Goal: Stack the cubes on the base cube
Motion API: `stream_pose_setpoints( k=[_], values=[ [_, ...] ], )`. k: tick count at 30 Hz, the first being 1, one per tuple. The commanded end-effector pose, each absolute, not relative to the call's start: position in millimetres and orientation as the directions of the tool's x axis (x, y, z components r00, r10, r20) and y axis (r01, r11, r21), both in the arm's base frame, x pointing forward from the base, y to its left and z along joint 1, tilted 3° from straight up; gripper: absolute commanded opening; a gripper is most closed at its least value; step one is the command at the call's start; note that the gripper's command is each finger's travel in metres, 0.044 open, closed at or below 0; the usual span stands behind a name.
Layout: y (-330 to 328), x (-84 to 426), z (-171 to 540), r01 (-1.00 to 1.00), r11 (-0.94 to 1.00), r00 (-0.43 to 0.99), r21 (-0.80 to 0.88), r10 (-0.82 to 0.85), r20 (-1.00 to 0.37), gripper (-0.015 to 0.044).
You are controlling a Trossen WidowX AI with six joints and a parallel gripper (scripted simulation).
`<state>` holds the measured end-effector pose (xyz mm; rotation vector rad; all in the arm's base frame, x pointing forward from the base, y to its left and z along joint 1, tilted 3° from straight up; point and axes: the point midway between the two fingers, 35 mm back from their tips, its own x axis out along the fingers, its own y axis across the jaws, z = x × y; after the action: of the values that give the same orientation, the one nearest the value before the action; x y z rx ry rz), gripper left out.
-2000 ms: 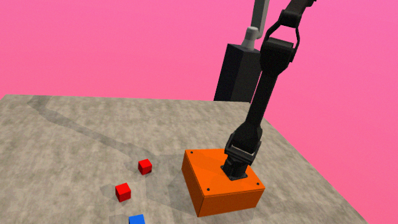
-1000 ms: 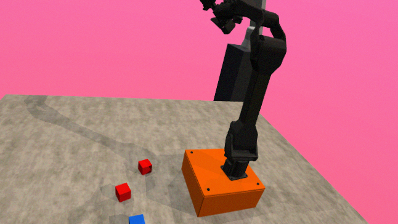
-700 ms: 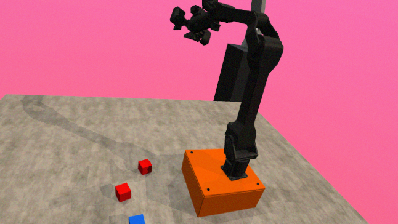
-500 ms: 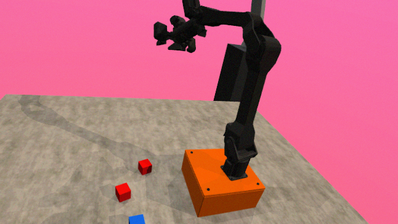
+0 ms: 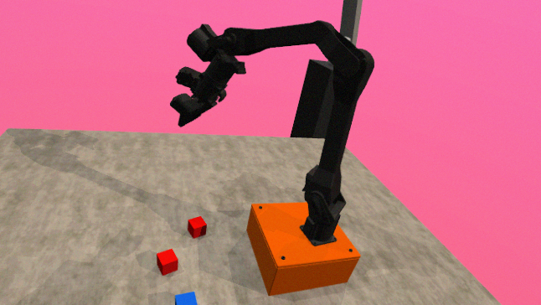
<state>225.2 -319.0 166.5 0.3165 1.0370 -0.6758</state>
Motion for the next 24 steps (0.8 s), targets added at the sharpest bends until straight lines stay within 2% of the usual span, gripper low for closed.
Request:
stream_pose_setpoints(
  k=[1, 7, 13, 20, 24],
  values=[
    [-282, 236, 140, 0.496, 0.862, 0.276, -0.104, -0.27, -0.923, 0.0265],
    [-217, 245, 106, 0.175, 0.978, 0.157, -0.112, -0.14, -0.978, 0.0265],
    [-158, 237, 79, -0.166, 0.984, 0.006, -0.057, -0.057, -0.998, 0.0265],
    [-152, 235, 75, -0.205, 0.978, -0.013, -0.047, -0.051, -0.999, 0.0265],
    [-154, 236, 40, -0.205, 0.978, -0.013, -0.047, -0.051, -0.999, 0.0265]
  ],
)
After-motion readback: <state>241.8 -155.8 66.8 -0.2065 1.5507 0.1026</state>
